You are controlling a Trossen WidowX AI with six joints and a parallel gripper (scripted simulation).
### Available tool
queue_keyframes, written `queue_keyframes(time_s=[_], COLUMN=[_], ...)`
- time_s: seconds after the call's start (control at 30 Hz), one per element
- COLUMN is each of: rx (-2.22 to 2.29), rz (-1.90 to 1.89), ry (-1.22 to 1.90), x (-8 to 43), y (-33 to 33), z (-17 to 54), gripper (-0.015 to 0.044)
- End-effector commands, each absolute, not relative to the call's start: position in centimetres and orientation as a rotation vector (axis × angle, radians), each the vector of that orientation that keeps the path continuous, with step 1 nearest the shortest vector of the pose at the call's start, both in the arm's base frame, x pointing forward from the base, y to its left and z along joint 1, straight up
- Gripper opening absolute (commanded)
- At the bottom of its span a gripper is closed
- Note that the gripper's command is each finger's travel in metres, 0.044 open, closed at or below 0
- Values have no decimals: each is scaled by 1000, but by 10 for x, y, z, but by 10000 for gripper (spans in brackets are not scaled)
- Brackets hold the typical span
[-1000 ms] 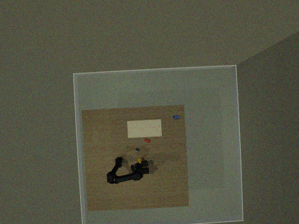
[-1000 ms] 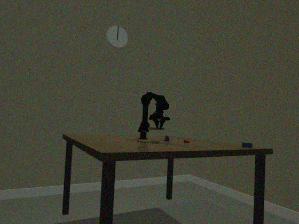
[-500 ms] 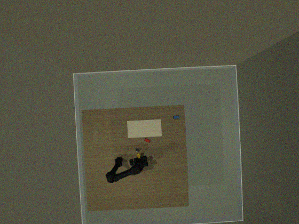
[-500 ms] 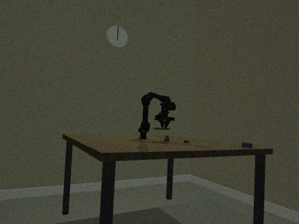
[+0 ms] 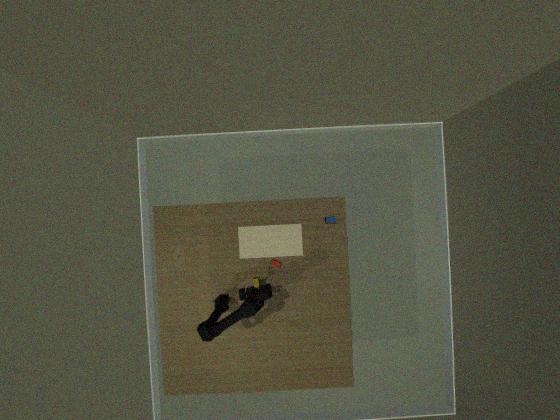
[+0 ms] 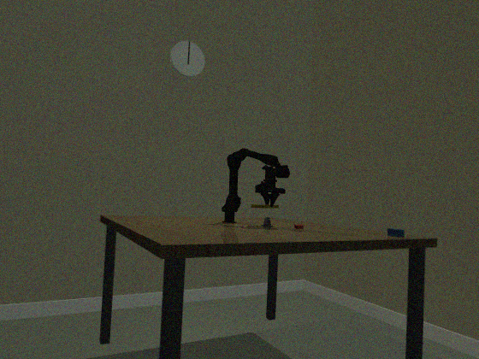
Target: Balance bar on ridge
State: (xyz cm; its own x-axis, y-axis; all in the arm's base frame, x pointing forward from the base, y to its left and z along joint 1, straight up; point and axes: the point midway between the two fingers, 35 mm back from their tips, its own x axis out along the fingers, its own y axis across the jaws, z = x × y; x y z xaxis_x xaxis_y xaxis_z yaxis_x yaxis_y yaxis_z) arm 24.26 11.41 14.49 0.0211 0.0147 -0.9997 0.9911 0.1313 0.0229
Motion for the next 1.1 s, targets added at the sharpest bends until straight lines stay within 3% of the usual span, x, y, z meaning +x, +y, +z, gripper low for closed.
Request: queue_keyframes(time_s=[0.0, 1.07], rx=[1147, 1165], rz=[-1109, -1126], ry=[1250, 1241], x=[236, 230], y=[127, 142], z=[145, 106], gripper=[0, 0])
